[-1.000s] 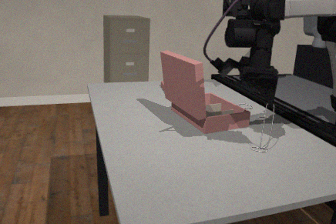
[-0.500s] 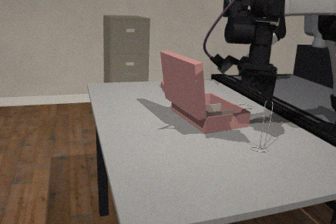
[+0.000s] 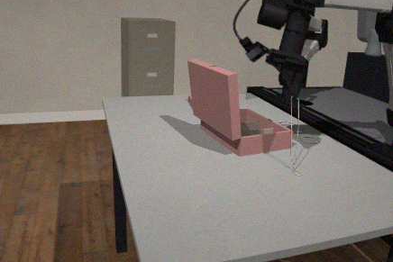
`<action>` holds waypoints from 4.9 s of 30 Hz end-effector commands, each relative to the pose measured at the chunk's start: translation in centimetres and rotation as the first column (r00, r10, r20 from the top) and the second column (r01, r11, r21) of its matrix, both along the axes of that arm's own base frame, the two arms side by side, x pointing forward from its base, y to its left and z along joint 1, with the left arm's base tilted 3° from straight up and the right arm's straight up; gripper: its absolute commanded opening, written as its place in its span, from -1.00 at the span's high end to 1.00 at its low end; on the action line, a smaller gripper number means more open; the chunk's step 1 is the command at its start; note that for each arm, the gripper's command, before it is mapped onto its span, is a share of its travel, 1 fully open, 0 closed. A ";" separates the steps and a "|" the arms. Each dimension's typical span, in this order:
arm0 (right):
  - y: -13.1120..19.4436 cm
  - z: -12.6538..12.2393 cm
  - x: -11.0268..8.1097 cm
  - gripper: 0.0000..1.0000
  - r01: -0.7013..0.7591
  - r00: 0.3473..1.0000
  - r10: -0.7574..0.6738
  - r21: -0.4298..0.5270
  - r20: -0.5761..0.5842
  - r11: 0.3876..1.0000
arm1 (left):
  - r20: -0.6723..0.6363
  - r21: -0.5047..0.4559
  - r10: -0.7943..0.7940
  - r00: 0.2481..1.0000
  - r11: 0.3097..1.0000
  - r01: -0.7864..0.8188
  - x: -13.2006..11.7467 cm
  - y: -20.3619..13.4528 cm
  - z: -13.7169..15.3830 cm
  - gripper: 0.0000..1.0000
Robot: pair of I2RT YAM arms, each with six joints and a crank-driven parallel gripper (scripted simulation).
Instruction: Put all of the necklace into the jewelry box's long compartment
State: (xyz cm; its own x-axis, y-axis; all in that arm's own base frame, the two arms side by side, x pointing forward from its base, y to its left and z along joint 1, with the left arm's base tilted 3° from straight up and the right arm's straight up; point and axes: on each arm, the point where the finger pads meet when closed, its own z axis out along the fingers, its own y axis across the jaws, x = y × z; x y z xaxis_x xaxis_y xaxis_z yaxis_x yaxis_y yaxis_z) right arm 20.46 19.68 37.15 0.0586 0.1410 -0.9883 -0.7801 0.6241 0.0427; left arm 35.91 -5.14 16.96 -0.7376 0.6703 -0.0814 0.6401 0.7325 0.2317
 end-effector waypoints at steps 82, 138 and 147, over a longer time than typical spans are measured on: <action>-1.7 1.2 0.2 -1.00 0.194 0.981 -0.193 -0.042 0.024 0.980 | 0.592 0.488 -0.601 0.537 0.798 0.354 8.5 -23.1 9.6 1.00; -1.7 1.2 0.2 -1.00 0.194 0.981 -0.193 -0.042 0.024 0.980 | 0.481 0.523 -0.640 0.599 0.758 0.390 7.5 -16.3 -6.5 1.00; -1.7 1.2 0.2 -1.00 0.194 0.981 -0.193 -0.042 0.024 0.980 | 0.502 0.521 -0.641 0.581 0.760 0.388 7.3 -14.2 -12.0 1.00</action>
State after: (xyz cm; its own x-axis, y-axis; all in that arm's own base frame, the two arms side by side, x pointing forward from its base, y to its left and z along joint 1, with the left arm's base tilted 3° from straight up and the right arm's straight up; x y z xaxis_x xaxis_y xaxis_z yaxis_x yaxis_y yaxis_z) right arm 20.94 18.23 36.63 0.0648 0.0595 -0.9961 -0.6462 0.7631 0.0036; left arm 41.66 -18.49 4.64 -0.1450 0.9894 0.0092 0.5691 0.0758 0.8188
